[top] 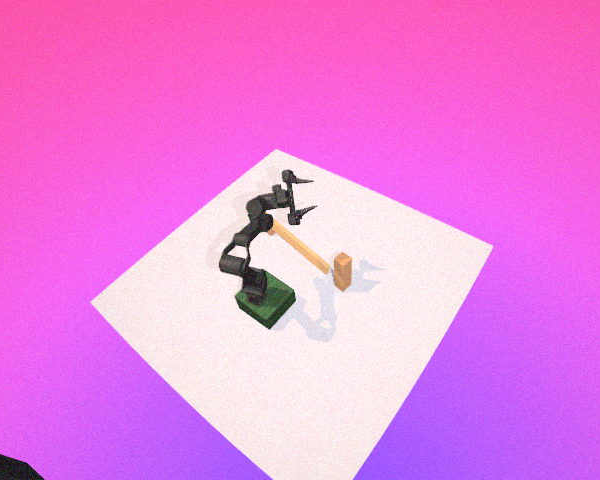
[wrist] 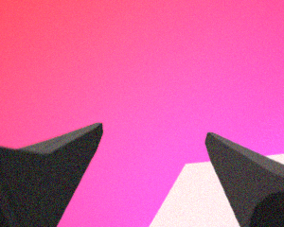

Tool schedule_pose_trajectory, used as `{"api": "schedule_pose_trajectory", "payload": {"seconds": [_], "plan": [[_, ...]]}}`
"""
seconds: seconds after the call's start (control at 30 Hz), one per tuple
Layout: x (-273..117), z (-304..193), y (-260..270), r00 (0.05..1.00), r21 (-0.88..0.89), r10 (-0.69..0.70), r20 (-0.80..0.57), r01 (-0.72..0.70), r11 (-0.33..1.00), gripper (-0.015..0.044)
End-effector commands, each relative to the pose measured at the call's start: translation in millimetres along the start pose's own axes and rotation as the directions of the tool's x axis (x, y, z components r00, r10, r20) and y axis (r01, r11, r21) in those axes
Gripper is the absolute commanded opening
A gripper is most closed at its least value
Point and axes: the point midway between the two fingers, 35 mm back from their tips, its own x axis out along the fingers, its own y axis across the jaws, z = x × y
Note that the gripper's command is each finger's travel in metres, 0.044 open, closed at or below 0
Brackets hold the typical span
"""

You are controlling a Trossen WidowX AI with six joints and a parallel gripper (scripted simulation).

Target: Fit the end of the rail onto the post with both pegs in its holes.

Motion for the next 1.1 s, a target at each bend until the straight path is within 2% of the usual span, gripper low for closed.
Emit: {"api": "schedule_pose_trajectory", "payload": {"seconds": [0.0,0.1,0.23,0.27,0.43,0.57,0.73,0.9,1.07], "plan": [[0.6,-1.6,1.8,1.0,-0.021,0.006,-0.002,-0.006,1.0,0.0426],[8.9,-28.0,24.1,0.995,-0.308,0.086,-0.047,-0.096,0.947,0.044],[19.5,-86.3,48.1,0.962,-0.693,0.18,-0.204,-0.271,0.668,0.044],[21.2,-102.4,50.5,0.948,-0.756,0.19,-0.254,-0.318,0.572,0.044],[24.4,-144.7,48.7,0.9,-0.849,0.185,-0.394,-0.434,0.302,0.044],[24.6,-177.5,39.9,0.848,-0.848,0.151,-0.509,-0.524,0.083,0.044],[21.0,-216.8,20.4,0.758,-0.756,0.07,-0.648,-0.63,-0.177,0.044],[12.4,-251.0,-7.8,0.638,-0.573,-0.049,-0.769,-0.72,-0.393,0.044],[-1.8,-277.3,-42.4,0.484,-0.319,-0.196,-0.853,-0.779,-0.54,0.044]]}}
